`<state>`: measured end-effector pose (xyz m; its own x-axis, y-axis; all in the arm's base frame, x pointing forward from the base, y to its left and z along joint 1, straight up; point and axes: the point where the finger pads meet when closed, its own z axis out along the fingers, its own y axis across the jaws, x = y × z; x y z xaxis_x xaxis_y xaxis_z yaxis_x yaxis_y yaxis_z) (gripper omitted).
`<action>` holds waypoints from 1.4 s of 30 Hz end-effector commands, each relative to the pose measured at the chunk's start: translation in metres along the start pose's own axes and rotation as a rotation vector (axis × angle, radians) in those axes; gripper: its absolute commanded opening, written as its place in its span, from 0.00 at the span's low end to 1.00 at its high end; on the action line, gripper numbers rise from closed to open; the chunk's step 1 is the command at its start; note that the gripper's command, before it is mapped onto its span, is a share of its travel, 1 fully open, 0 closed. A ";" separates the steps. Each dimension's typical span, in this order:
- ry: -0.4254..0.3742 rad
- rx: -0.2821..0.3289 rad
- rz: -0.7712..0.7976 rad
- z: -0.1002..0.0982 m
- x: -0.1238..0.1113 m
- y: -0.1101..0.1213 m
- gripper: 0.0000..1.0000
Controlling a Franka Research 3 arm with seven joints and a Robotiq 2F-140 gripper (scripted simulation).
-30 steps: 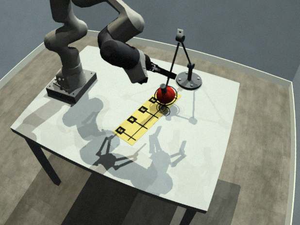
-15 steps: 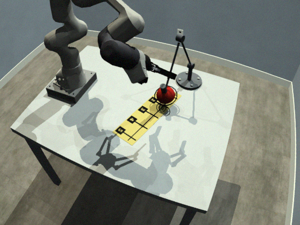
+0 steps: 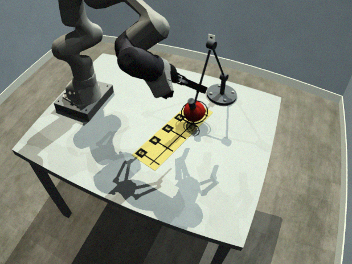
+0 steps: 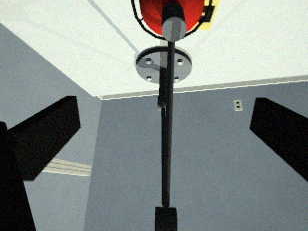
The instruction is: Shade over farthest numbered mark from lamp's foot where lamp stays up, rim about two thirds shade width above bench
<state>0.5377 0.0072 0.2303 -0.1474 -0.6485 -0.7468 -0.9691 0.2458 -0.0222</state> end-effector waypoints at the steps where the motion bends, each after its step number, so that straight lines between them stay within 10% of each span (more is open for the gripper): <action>1: 0.000 0.000 0.000 0.000 0.000 0.000 1.00; 21: 0.185 -0.015 0.017 0.009 -0.031 0.010 1.00; 42: 0.164 -0.023 -0.029 0.055 -0.025 0.013 1.00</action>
<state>0.5355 0.0644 0.2153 -0.1557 -0.7620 -0.6285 -0.9779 0.2089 -0.0111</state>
